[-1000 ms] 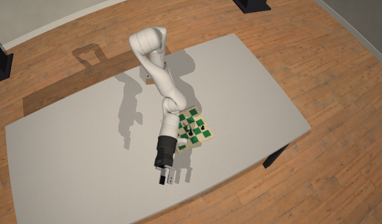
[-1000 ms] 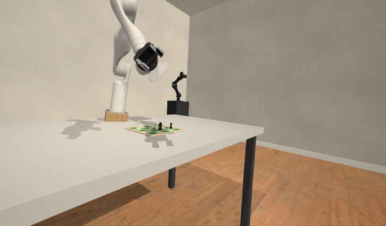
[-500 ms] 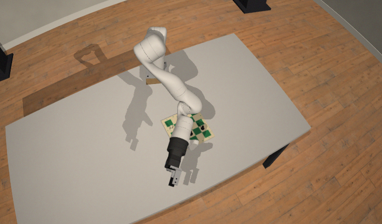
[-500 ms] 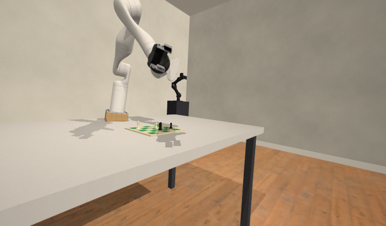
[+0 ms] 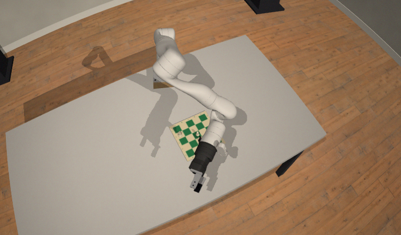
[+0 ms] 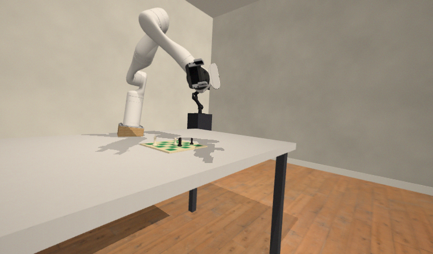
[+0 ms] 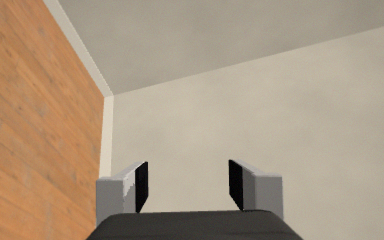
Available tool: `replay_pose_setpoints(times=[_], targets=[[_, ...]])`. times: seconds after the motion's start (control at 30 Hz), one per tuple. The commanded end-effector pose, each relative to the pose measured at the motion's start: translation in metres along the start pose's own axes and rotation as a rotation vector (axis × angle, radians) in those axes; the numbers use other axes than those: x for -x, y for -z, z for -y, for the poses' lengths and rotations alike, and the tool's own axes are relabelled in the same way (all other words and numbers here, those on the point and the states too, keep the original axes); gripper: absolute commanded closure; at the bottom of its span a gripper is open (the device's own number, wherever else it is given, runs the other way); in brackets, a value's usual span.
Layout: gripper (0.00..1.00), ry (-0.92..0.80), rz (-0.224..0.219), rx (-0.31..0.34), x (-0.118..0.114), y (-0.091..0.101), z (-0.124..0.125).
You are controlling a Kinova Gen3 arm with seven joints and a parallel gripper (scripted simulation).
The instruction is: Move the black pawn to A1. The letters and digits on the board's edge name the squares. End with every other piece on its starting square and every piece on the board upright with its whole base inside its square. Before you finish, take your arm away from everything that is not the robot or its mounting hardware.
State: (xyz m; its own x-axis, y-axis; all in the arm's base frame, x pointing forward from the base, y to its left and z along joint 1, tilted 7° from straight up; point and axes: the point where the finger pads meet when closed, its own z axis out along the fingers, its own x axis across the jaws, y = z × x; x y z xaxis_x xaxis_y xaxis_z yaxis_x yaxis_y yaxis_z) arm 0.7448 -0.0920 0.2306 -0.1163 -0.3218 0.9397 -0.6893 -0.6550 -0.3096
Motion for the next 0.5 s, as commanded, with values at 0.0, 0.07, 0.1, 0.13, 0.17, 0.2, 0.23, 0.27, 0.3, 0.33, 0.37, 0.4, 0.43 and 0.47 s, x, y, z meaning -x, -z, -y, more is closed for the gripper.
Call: replay_pose_setpoints(times=[0.0, 0.07, 0.1, 0.13, 0.17, 0.2, 0.23, 0.27, 0.3, 0.33, 0.37, 0.4, 0.43, 0.47], targets=[[0.0, -0.087, 0.028, 0.015, 0.023, 0.02, 0.016], [0.0, -0.179, 0.037, 0.048, 0.031, 0.033, 0.02], [0.0, -0.225, 0.041, 0.065, 0.036, 0.039, 0.022], [0.0, -0.271, 0.046, 0.082, 0.04, 0.046, 0.024], [0.0, -0.316, 0.05, 0.099, 0.045, 0.054, 0.025], [0.0, -0.362, 0.054, 0.117, 0.05, 0.061, 0.026], [0.0, -0.407, 0.057, 0.136, 0.055, 0.069, 0.027], [0.0, -0.407, 0.057, 0.136, 0.055, 0.069, 0.027], [0.0, -0.407, 0.057, 0.136, 0.055, 0.069, 0.027], [0.0, -0.451, 0.061, 0.155, 0.06, 0.078, 0.028], [0.0, -0.495, 0.064, 0.174, 0.065, 0.086, 0.029], [0.0, -0.539, 0.067, 0.193, 0.071, 0.095, 0.029], [0.0, -0.582, 0.07, 0.213, 0.076, 0.104, 0.03], [0.0, -0.625, 0.072, 0.233, 0.082, 0.114, 0.03]])
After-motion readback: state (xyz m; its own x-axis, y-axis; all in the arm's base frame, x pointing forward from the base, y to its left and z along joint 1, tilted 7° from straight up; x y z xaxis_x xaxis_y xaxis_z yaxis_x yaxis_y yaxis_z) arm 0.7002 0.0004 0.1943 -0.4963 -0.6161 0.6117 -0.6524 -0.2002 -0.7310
